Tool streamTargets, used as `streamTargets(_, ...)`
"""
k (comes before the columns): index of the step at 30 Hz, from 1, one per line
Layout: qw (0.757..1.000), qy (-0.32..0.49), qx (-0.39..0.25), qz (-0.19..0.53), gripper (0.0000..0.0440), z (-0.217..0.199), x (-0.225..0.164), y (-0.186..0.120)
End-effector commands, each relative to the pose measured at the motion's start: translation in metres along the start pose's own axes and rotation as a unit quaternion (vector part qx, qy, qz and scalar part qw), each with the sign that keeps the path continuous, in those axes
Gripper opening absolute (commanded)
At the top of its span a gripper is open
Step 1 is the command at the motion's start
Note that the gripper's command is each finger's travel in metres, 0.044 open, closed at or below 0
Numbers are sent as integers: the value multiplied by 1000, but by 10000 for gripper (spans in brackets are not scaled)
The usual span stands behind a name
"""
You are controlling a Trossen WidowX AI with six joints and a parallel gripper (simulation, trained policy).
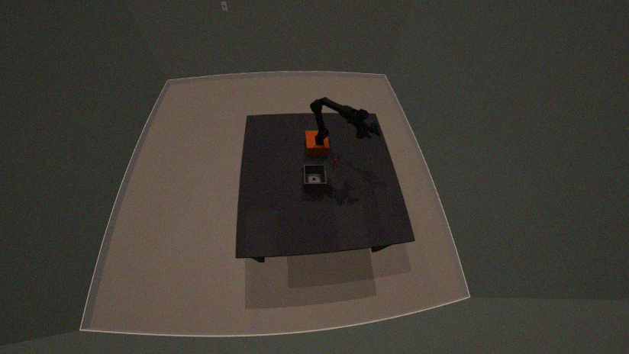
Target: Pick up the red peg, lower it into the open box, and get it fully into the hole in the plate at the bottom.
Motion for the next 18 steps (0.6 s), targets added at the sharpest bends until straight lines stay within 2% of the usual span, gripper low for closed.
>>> streamTargets(1, 998, 19, -46, -24, 440, -18, 15, 7)
streamTargets(9, 983, 84, -147, -77, 440, -60, 46, 10)
streamTargets(18, 951, 157, -239, -119, 440, -103, 67, 9)
Point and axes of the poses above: the point midway between the two fingers, 35 mm back from their tips, its own y axis out along the fingers, its own z axis across the jaws, x = y × z, the point moved 7 cm from there along -y, back along the fingers, and after that the axes turned 9 degrees about -y, right-handed, at the moved point
